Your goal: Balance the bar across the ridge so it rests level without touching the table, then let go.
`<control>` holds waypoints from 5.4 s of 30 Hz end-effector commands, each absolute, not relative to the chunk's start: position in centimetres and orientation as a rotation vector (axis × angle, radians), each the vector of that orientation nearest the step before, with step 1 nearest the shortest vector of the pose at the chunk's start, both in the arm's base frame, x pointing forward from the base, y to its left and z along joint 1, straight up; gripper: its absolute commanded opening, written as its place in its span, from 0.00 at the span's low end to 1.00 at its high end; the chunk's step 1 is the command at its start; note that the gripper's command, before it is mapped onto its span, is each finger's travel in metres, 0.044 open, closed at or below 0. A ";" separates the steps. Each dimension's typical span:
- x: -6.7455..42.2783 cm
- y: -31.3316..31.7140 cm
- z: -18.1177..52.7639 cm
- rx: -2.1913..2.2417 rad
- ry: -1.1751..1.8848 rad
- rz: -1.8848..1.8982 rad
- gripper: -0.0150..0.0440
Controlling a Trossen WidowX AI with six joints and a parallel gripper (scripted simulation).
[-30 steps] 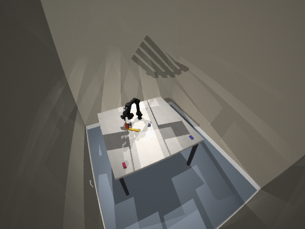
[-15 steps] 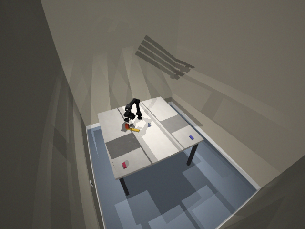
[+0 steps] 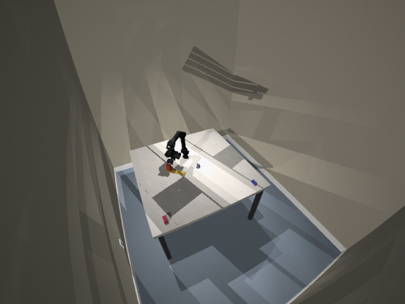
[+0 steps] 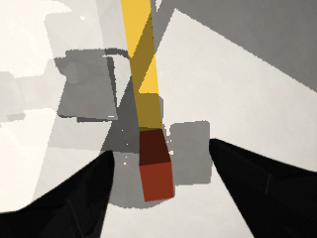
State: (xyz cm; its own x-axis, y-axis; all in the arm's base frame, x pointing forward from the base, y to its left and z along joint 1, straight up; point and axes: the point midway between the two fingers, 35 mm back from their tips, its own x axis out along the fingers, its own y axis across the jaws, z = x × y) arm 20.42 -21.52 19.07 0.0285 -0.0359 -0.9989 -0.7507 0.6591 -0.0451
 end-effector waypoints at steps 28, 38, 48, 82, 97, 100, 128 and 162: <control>20.4 -21.5 6.4 -0.692 1.455 0.643 0.79; 20.5 -21.5 4.9 -0.692 1.455 0.643 0.79; 20.5 -21.5 4.9 -0.692 1.455 0.643 0.79; 20.7 -21.8 8.3 -0.691 1.458 0.640 0.25; 20.6 -21.7 12.2 -0.692 1.456 0.641 0.25; 20.6 -21.6 13.0 -0.692 1.456 0.642 0.25; 23.5 -17.0 15.7 -0.877 1.384 0.829 0.25; 27.4 -4.1 15.8 -1.321 1.129 1.277 0.25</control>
